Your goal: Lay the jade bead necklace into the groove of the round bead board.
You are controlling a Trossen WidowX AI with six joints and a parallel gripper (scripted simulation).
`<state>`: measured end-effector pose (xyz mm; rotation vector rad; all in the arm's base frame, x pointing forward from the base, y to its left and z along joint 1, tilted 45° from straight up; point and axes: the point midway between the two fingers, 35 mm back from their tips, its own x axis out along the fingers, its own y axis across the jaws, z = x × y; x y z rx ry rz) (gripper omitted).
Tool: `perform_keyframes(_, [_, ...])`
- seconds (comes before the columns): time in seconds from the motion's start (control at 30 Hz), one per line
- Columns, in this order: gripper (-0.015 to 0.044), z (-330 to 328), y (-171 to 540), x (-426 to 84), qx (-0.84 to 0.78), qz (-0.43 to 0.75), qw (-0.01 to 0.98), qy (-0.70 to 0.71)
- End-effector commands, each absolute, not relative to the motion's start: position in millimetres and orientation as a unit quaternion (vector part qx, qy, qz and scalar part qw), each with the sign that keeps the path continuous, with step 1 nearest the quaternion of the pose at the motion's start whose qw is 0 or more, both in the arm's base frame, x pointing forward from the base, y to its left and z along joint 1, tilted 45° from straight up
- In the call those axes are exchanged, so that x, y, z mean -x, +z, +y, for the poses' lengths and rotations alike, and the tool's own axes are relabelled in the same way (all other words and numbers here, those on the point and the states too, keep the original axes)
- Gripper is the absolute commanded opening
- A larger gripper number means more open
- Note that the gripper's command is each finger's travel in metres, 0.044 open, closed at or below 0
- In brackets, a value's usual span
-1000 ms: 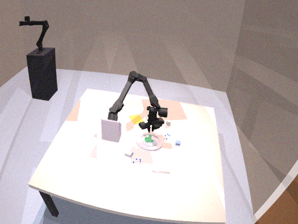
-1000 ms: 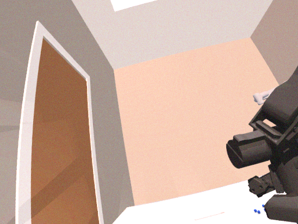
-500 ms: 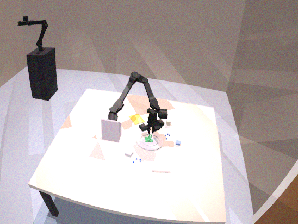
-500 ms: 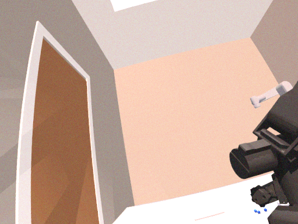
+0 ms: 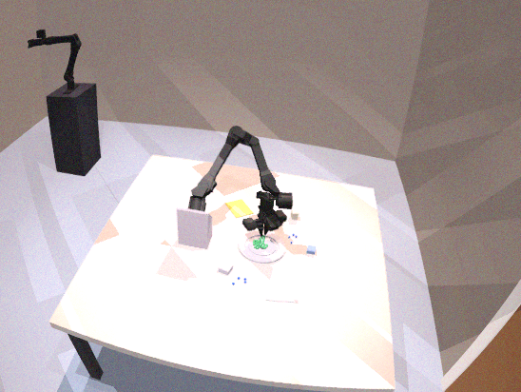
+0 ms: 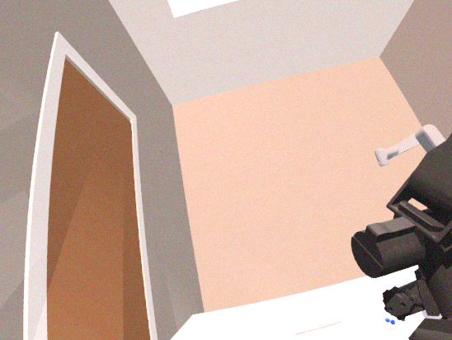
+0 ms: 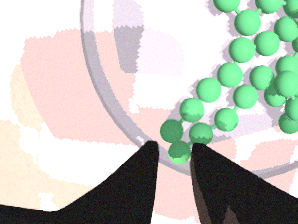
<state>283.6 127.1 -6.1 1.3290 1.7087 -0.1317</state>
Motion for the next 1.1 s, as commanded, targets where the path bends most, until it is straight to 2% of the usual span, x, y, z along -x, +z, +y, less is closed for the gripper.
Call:
perform_keyframes(0.0, [0.0047, 126.9, -6.2, -283.8, -0.54, 0.696, 0.469, -0.053])
perform_keyframes(0.23, [0.0, 126.9, -6.2, -283.8, -0.54, 0.696, 0.469, -0.053])
perform_keyframes(1.07, [0.0, 126.0, 1.2, -277.9, -0.541, 0.7, 0.463, -0.059])
